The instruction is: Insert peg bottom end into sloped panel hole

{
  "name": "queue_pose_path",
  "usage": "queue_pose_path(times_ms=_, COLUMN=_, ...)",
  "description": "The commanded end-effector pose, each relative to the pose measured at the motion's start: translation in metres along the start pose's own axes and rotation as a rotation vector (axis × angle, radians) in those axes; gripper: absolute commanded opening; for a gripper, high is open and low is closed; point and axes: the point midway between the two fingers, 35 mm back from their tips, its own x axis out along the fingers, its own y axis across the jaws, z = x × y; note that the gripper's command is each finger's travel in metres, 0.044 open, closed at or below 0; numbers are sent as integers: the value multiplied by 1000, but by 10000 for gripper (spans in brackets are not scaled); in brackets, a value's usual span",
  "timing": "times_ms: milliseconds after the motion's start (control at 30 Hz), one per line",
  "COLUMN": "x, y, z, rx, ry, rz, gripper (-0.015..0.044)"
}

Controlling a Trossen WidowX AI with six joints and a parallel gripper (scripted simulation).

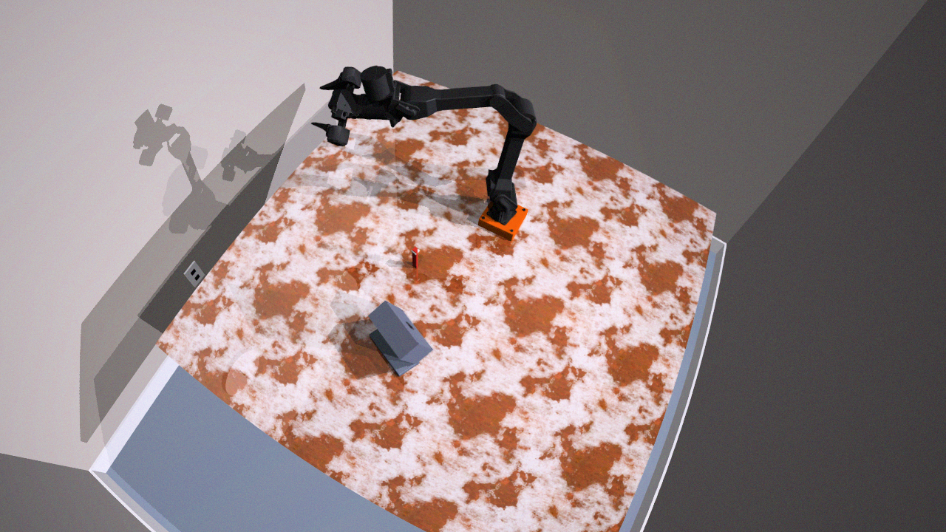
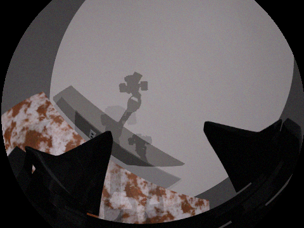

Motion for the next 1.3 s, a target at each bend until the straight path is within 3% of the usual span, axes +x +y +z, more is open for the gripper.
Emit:
queue_pose_path(times_ms=0, x=0, y=24, z=-6, rx=64, ry=31, rz=72, gripper=440)
queue_pose_path(times_ms=667, x=-29, y=137, z=-39, rx=386, ry=293, rz=372, gripper=440)
queue_pose_path(times_ms=1267, x=-83, y=217, z=-78, rx=615, ry=645, rz=501, gripper=440)
